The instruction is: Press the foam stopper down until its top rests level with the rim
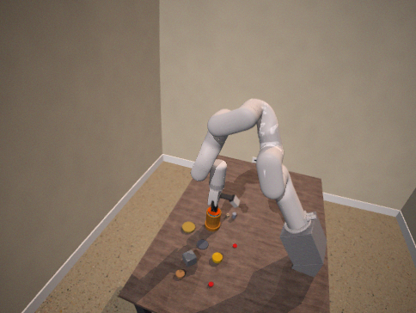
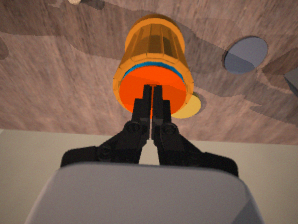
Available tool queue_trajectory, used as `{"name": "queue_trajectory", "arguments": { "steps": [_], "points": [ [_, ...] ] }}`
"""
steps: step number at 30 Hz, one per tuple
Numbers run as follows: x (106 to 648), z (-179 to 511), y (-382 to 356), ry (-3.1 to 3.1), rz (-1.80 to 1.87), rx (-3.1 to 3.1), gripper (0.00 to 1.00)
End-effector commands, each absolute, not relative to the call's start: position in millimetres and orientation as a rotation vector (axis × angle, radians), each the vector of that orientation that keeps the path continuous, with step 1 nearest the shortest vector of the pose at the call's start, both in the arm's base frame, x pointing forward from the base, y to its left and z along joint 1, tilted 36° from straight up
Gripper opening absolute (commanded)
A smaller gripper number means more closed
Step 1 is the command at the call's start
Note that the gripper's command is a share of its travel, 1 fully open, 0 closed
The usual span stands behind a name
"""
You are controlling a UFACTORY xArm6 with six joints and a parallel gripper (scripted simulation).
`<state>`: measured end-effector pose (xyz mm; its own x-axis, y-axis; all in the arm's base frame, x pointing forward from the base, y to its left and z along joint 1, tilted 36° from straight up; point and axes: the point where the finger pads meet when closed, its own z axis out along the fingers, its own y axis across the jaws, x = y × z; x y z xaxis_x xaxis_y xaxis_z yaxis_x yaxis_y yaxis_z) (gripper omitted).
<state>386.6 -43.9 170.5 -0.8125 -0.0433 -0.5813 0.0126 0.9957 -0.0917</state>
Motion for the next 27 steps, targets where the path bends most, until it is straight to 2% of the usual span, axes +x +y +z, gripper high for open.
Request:
{"name": "queue_trajectory", "arguments": {
  "steps": [1,27],
  "points": [
    [382,180,-43,2.513,-0.119,-0.022,0.0],
    [365,203,-41,2.513,-0.119,-0.022,0.0]
  ]
}}
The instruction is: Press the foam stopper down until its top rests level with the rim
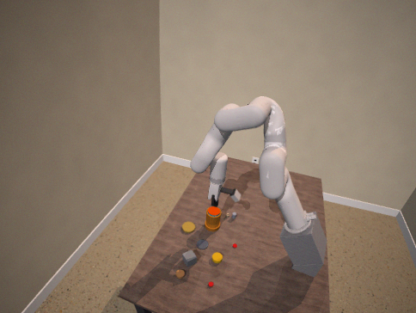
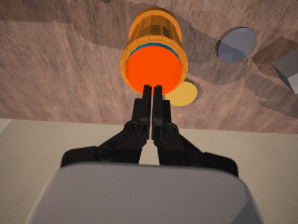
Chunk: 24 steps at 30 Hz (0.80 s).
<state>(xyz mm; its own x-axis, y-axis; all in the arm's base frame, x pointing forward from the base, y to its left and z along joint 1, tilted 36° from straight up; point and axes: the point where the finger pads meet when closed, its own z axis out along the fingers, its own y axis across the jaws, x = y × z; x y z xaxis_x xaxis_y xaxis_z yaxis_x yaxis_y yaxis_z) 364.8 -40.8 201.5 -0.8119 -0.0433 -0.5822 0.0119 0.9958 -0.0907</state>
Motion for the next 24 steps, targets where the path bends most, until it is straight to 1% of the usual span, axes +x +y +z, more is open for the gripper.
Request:
{"name": "queue_trajectory", "arguments": {
  "steps": [1,24],
  "points": [
    [365,203,-41,2.513,-0.119,-0.022,0.0],
    [373,192,-42,2.513,-0.119,-0.022,0.0]
  ]
}}
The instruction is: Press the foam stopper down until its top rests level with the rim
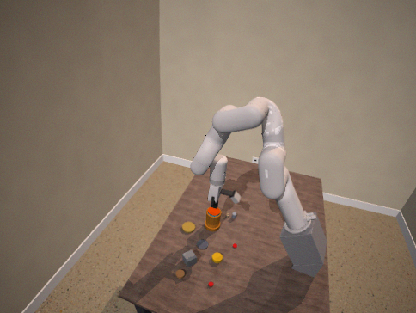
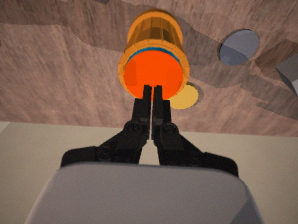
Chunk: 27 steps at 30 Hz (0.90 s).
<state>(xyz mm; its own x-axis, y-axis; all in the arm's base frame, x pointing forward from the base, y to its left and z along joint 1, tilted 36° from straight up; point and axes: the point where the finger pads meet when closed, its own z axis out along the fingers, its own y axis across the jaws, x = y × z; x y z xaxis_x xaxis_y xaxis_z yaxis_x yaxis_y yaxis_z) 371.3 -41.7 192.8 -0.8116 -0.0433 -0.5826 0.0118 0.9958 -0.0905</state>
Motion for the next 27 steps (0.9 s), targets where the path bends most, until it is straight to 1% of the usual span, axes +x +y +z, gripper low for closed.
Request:
{"name": "queue_trajectory", "arguments": {
  "steps": [1,12,27],
  "points": [
    [374,191,-42,2.513,-0.119,-0.022,0.0],
    [387,173,-44,2.513,-0.119,-0.022,0.0],
    [388,171,-44,2.513,-0.119,-0.022,0.0]
  ]
}}
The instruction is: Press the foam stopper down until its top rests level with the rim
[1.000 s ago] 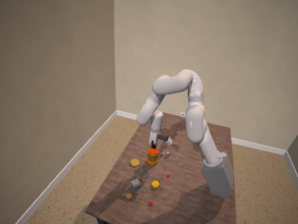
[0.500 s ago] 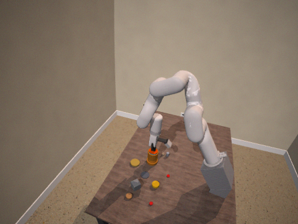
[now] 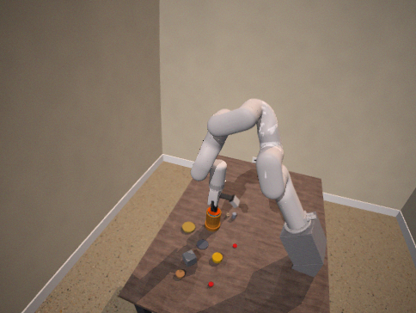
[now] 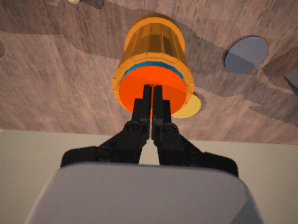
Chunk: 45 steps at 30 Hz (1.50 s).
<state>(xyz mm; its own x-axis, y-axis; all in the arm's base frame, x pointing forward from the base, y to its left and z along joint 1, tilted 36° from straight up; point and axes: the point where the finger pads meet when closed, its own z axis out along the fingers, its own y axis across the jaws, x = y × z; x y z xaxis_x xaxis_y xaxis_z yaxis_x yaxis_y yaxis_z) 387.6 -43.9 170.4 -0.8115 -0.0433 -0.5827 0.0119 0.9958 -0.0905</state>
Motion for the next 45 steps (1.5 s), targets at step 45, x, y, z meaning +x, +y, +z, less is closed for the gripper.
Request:
{"name": "queue_trajectory", "arguments": {
  "steps": [45],
  "points": [
    [400,155,-46,2.513,-0.119,-0.022,0.0]
  ]
}}
